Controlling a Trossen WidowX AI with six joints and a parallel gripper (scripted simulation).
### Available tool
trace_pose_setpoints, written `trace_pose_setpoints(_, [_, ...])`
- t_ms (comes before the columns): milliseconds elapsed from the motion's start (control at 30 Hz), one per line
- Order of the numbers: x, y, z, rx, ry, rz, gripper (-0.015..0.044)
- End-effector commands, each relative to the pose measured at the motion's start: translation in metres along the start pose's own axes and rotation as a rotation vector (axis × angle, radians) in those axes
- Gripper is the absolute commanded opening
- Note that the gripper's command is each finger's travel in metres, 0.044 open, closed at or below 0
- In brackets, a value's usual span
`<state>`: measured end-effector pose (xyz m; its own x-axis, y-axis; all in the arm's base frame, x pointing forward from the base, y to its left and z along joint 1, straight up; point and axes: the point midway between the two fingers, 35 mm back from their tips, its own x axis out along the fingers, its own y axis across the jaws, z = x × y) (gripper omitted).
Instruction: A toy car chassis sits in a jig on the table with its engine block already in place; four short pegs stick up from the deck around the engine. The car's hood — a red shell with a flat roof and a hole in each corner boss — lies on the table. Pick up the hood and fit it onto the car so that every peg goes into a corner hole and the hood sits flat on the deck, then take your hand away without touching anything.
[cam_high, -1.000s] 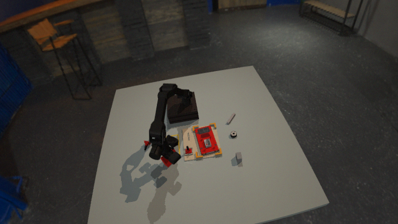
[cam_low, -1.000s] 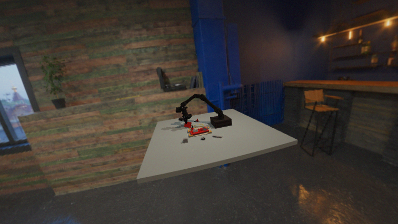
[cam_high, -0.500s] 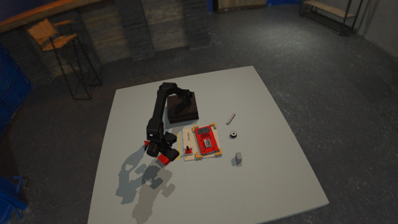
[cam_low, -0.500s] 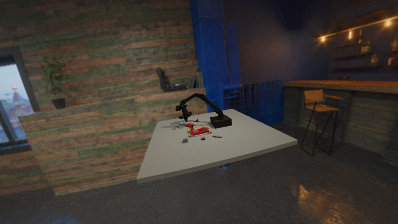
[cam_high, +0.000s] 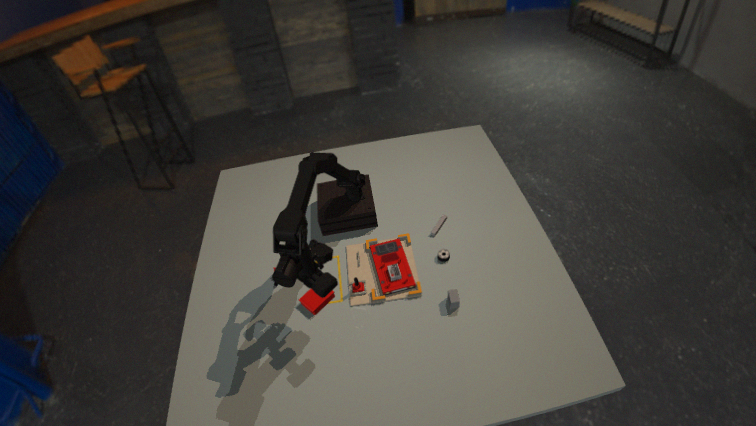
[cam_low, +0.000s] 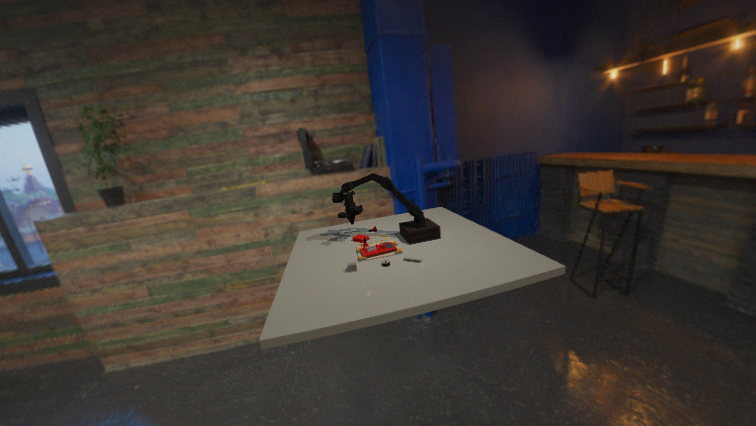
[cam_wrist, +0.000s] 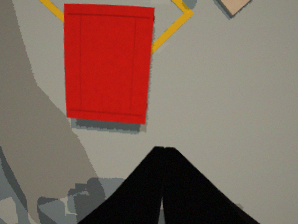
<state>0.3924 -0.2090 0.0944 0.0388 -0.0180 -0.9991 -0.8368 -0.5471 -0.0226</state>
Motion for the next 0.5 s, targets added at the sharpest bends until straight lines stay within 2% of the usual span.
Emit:
trace_pose_setpoints(0, [-0.0007, -0.0002, -0.0005, 0.0, 0.003, -0.002, 0.0])
trace_pose_setpoints(367, [-0.0007, -0.0002, -0.0005, 0.0, 0.003, -0.002, 0.0])
trace_pose_setpoints(467, [0.0007, 0.0011, -0.0005, 0.09, 0.003, -0.002, 0.0079])
